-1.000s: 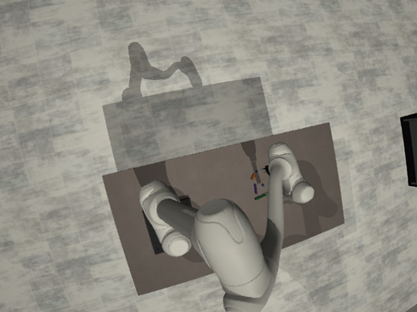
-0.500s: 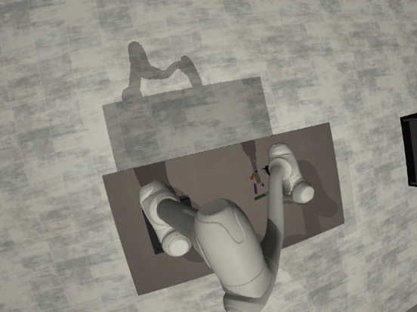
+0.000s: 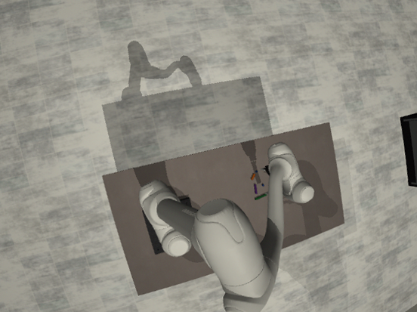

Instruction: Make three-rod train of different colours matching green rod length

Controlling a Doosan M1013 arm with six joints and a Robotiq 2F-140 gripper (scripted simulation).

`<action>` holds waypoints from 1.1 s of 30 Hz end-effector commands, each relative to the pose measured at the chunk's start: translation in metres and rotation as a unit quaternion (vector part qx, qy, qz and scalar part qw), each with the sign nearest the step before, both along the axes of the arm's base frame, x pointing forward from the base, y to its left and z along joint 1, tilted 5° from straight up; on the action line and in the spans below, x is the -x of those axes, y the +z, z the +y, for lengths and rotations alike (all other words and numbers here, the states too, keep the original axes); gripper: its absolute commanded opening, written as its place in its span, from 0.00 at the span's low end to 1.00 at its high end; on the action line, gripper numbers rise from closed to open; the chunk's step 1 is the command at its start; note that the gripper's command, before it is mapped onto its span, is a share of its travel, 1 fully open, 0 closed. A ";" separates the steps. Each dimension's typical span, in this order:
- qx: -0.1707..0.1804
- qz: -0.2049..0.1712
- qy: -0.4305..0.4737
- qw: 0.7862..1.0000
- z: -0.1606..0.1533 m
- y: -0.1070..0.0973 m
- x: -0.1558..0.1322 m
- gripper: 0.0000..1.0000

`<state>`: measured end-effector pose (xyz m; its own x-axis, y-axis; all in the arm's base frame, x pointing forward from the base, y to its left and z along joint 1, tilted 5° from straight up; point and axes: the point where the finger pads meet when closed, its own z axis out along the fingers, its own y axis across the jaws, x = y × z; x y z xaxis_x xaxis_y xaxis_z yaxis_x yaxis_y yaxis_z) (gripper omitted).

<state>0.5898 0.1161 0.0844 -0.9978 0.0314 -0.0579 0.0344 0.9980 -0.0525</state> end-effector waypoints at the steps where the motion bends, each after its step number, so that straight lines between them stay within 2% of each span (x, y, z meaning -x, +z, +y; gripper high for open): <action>1: 0.002 -0.001 0.002 1.000 -0.004 -0.001 -0.003 1.00; 10: 0.003 -0.001 0.010 1.000 -0.004 -0.001 -0.003 1.00; 17: 0.007 0.003 0.078 0.997 -0.006 0.000 -0.003 1.00; 24: 0.015 0.012 0.230 0.973 -0.012 0.000 -0.003 1.00; 31: 0.023 0.019 0.358 0.933 -0.016 0.000 -0.002 1.00; 33: 0.023 0.019 0.358 0.933 -0.016 0.000 -0.002 1.00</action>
<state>0.5920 0.1055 0.0843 -0.8088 -0.5880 -0.0079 -0.5850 0.8060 -0.0902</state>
